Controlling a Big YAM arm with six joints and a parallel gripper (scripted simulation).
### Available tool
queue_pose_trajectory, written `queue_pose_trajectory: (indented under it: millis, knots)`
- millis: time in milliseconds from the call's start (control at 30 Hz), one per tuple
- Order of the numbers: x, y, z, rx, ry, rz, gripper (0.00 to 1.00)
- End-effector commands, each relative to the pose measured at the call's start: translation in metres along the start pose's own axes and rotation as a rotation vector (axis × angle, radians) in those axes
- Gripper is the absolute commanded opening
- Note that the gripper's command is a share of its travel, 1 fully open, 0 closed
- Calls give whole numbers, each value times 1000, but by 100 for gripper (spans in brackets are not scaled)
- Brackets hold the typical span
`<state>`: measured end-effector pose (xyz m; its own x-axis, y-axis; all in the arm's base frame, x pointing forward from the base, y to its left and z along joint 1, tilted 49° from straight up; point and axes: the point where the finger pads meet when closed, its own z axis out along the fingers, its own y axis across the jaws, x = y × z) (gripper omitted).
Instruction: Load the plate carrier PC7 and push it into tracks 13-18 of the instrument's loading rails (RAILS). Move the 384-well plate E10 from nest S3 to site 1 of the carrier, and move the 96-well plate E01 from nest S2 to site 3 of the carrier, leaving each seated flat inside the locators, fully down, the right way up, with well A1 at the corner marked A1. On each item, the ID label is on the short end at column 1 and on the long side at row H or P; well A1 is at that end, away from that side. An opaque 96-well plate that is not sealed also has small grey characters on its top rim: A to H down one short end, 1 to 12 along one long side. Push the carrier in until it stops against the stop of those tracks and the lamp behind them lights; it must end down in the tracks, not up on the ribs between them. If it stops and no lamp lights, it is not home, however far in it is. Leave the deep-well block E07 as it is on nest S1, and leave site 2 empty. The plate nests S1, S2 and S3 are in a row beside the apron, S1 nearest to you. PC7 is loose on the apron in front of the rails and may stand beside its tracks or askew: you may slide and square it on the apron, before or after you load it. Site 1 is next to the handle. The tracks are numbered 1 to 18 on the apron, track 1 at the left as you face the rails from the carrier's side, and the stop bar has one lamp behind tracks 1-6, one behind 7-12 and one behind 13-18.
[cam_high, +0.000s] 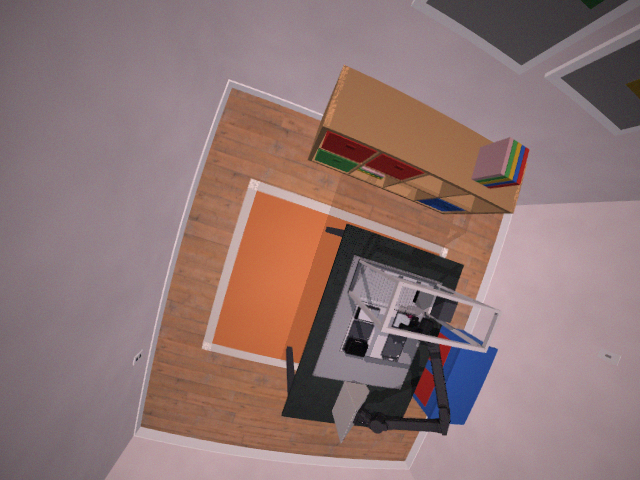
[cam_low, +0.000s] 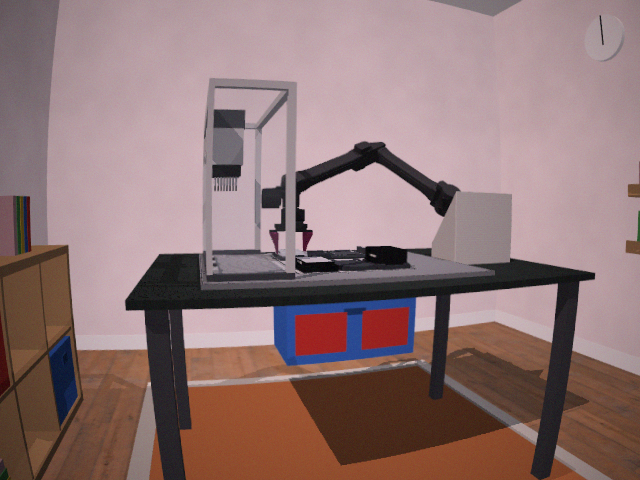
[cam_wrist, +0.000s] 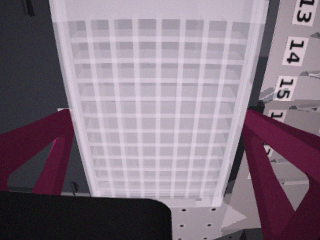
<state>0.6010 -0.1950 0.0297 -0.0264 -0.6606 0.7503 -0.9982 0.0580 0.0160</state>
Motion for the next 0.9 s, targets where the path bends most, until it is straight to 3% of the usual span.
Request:
queue_pose_trajectory:
  millis: [0,67,867]
  knots:
    - [8,-6,1,14,0,16,96]
    - [10,-20,-43,67,0,32,96]
    - [9,-16,-117,69,-6,34,96]
